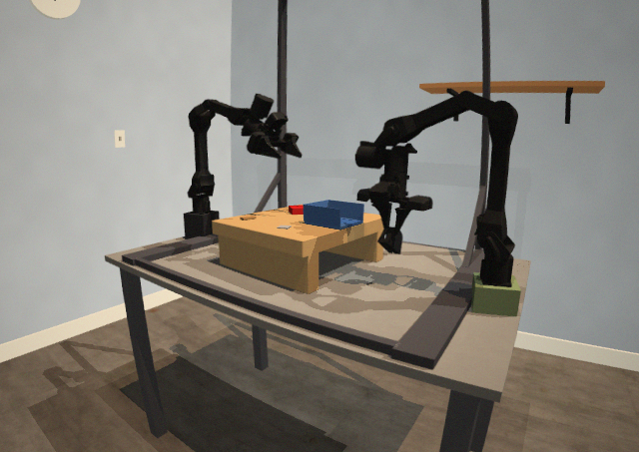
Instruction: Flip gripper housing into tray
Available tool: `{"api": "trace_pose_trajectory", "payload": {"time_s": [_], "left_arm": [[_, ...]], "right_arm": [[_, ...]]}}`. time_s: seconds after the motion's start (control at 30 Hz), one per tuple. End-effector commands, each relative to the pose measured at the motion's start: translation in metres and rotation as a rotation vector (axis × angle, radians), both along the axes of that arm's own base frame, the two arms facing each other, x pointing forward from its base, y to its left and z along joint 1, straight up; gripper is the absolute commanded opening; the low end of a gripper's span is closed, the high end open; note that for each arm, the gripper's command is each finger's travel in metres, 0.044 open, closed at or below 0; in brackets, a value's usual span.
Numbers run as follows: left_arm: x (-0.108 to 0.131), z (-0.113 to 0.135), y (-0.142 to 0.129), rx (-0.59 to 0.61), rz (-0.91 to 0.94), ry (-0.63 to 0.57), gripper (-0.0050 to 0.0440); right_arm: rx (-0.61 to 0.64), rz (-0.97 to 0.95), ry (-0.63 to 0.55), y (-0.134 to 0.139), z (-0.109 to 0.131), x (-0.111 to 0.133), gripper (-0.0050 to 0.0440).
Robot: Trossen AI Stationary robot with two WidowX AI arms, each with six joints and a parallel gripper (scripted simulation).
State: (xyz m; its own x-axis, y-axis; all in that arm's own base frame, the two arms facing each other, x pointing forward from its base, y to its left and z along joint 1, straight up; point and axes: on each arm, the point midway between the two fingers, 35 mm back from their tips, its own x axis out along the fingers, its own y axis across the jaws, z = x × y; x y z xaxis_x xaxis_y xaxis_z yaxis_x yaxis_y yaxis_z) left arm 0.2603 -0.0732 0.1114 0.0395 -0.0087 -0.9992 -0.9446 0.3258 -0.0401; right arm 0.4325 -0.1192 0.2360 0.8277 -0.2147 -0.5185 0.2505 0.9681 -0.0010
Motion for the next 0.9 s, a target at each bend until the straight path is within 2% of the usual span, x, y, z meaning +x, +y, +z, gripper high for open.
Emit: {"api": "trace_pose_trajectory", "payload": {"time_s": [0.0,0.87], "left_arm": [[0.0008,0.0076,-0.0008,-0.028,0.005,-0.071,0.0118],[-0.009,0.0041,0.0026,-0.161,0.003,-0.461,0.0118]], "right_arm": [[-0.006,0.005,-0.023,0.0005,0.0101,0.0006,0.044],[-0.006,0.005,-0.023,0.0005,0.0101,0.0006,0.044]]}}
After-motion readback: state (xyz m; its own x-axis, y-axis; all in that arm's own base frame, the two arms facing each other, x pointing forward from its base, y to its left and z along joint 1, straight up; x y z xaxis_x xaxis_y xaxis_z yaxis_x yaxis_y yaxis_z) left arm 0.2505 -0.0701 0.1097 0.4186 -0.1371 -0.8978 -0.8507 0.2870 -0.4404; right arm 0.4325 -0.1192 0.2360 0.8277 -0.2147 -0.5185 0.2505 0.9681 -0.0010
